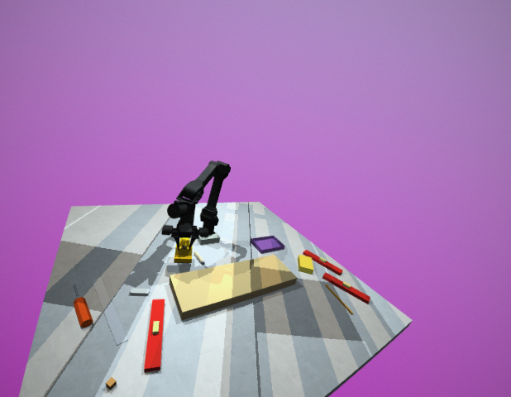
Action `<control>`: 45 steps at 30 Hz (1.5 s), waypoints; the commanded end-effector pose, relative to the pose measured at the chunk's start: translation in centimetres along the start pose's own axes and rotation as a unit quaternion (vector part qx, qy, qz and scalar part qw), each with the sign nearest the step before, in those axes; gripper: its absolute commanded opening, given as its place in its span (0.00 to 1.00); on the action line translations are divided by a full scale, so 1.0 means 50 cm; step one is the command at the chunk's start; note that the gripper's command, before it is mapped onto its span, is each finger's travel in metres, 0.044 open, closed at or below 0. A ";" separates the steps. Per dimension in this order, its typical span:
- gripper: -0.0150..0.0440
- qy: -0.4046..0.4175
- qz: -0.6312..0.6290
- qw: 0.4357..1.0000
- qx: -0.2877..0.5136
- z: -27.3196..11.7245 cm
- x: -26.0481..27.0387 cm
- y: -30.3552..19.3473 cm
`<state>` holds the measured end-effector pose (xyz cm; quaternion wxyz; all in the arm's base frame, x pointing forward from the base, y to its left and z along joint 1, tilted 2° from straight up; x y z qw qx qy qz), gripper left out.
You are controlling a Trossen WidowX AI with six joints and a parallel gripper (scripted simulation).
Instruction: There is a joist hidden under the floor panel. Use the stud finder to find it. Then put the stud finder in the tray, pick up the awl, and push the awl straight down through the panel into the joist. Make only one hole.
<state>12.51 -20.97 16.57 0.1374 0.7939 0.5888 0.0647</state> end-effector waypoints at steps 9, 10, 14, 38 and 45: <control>0.25 -0.006 -0.004 1.000 -0.008 -0.088 0.000 0.020; 0.25 -0.005 -0.005 1.000 -0.009 -0.089 -0.001 0.023; 0.25 -0.003 -0.016 1.000 -0.010 -0.091 -0.008 0.047; 0.25 0.021 -0.109 0.994 -0.019 -0.070 -0.033 0.260; 0.25 0.029 -0.136 0.990 -0.022 -0.053 -0.026 0.322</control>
Point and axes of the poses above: the point midway between the two fingers, 35 mm back from their tips, its own z axis out along the fingers, its own x axis across the jaws, y = z × x, the point moved 8 cm from there along -z, back along the fingers, and after that the axes turned 13 degrees about -z, right-handed, at the moved point
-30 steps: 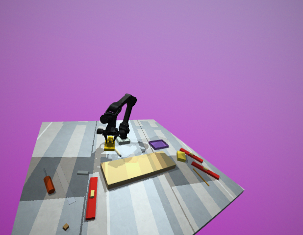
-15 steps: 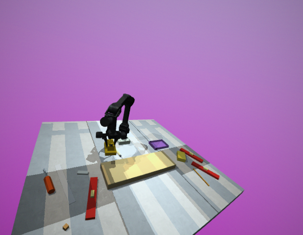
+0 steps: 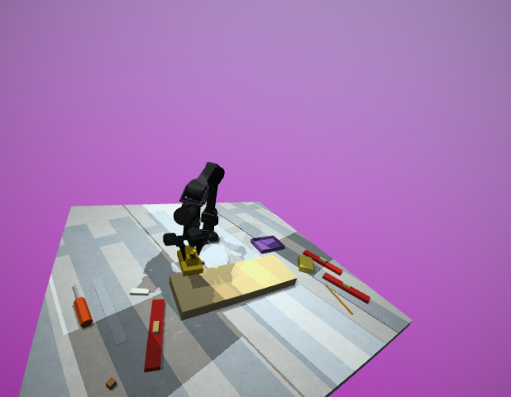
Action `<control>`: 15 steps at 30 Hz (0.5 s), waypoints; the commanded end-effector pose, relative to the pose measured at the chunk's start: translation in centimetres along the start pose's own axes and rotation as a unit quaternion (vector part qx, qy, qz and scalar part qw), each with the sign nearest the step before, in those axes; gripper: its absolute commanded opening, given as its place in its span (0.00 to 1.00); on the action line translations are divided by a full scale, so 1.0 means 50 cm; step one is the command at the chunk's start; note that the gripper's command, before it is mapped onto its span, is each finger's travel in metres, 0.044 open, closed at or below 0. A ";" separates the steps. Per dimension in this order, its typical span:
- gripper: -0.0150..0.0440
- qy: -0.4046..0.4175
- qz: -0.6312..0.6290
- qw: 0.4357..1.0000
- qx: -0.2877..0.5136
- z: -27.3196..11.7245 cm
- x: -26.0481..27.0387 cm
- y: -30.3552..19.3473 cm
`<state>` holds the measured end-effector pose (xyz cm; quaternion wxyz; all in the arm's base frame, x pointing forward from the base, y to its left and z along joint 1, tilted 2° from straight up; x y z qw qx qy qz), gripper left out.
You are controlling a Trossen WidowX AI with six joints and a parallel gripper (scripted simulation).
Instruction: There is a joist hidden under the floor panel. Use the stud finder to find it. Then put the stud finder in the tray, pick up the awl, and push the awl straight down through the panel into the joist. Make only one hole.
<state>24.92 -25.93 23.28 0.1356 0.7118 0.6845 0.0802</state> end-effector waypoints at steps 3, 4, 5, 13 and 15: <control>0.25 -0.001 -0.026 1.000 -0.010 0.005 -0.007 0.055; 0.25 0.000 -0.030 0.999 -0.010 0.009 -0.007 0.063; 0.25 0.001 -0.033 0.999 -0.011 0.012 -0.007 0.070; 0.25 0.001 -0.036 0.999 -0.011 0.014 -0.007 0.076; 0.25 0.001 -0.036 0.999 -0.011 0.016 -0.007 0.076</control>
Point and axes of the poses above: the point midway between the two fingers, 35 mm back from their tips, its own z axis out along the fingers, its own x axis across the jaws, y = z × x, the point moved 8 cm from there along -z, back along the fingers, and after that the axes turned 13 degrees about -z, right-handed, at the moved point
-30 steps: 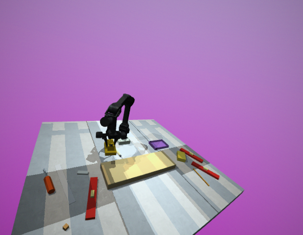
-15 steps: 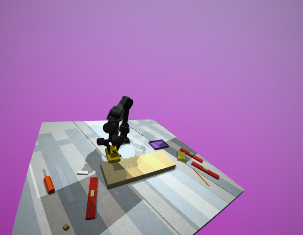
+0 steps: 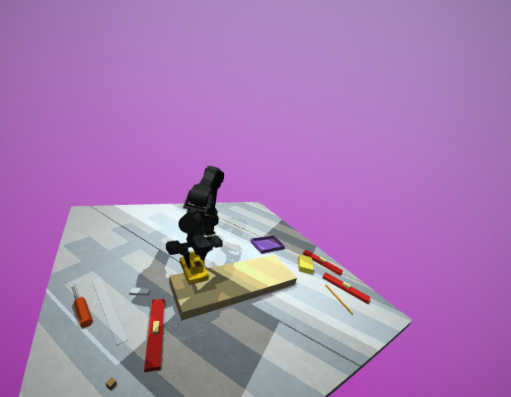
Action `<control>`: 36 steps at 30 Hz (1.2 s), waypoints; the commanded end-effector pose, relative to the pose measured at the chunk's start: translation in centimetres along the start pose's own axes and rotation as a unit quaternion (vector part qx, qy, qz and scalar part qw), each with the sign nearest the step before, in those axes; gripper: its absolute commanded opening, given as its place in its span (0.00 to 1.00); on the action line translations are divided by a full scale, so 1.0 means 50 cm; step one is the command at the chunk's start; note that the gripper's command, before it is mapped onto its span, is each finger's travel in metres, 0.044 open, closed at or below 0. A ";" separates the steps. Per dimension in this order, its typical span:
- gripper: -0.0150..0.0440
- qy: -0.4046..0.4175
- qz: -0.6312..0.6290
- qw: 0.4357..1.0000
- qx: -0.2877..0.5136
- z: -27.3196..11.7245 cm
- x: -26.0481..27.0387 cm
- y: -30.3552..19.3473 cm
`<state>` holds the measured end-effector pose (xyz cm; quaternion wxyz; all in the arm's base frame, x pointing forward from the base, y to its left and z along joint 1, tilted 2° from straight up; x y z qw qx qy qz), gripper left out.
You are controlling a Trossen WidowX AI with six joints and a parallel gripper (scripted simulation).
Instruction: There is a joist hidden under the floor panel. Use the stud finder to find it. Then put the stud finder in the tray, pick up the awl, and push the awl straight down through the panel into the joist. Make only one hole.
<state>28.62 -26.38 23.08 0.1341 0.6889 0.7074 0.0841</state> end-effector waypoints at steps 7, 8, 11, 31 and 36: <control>0.25 -0.008 -0.005 1.000 -0.008 0.007 -0.003 0.003; 0.25 -0.008 -0.005 1.000 -0.008 0.010 -0.003 0.002; 0.25 -0.008 -0.005 1.000 -0.008 0.019 -0.003 0.000; 0.25 -0.008 -0.005 1.000 -0.008 0.078 -0.001 -0.015; 0.25 -0.008 -0.005 1.000 -0.008 0.092 0.001 -0.019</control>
Point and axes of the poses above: the point midway between the two fingers, 35 mm back from their tips, its own z axis out along the fingers, its own x axis across the jaws, y = z × x, the point moved 8 cm from there along -z, back along the fingers, and after that the axes turned 13 degrees about -z, right-handed, at the moved point
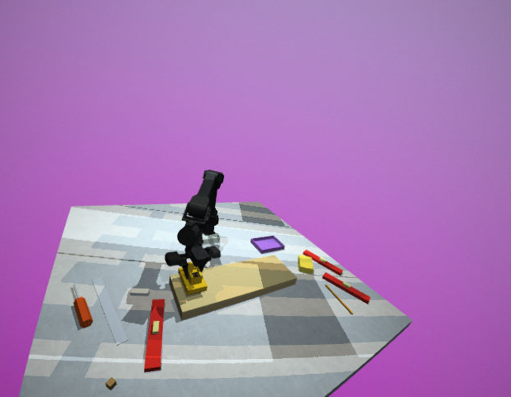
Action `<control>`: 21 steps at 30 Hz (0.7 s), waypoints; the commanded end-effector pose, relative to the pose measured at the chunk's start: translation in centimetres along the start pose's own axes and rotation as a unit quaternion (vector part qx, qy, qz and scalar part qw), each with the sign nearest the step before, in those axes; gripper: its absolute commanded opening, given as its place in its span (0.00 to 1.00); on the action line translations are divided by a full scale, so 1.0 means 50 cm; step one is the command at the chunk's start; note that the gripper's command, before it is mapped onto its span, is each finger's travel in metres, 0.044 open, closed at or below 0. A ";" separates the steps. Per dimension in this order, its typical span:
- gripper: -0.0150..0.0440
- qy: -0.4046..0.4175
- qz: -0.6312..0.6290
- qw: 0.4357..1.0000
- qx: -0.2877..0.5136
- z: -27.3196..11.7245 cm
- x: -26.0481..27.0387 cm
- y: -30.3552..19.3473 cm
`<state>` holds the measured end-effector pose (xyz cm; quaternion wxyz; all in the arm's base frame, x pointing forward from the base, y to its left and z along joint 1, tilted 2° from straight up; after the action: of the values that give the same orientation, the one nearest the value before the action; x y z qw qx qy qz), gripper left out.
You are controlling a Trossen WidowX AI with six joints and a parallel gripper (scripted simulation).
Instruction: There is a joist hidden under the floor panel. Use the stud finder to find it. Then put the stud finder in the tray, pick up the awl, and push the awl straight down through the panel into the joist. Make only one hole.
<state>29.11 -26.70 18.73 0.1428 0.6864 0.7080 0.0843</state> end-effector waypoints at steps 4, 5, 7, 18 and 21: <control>0.25 -0.002 -0.002 1.000 -0.001 0.013 0.001 -0.004; 0.25 -0.002 -0.002 1.000 -0.001 0.015 0.002 -0.005; 0.25 -0.002 -0.002 1.000 -0.001 0.019 0.002 -0.006; 0.25 -0.002 -0.002 1.000 -0.001 0.051 0.005 -0.016; 0.25 -0.002 -0.002 1.000 -0.001 0.052 0.011 -0.014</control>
<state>29.18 -26.67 16.09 0.1425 0.6859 0.7087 0.0837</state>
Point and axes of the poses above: the point midway between the two fingers, 35 mm back from their tips, its own z axis out along the fingers, its own x axis across the jaws, y = z × x, the point moved 8 cm from there along -z, back along the fingers, and after that the axes turned 13 degrees about -z, right-handed, at the moved point
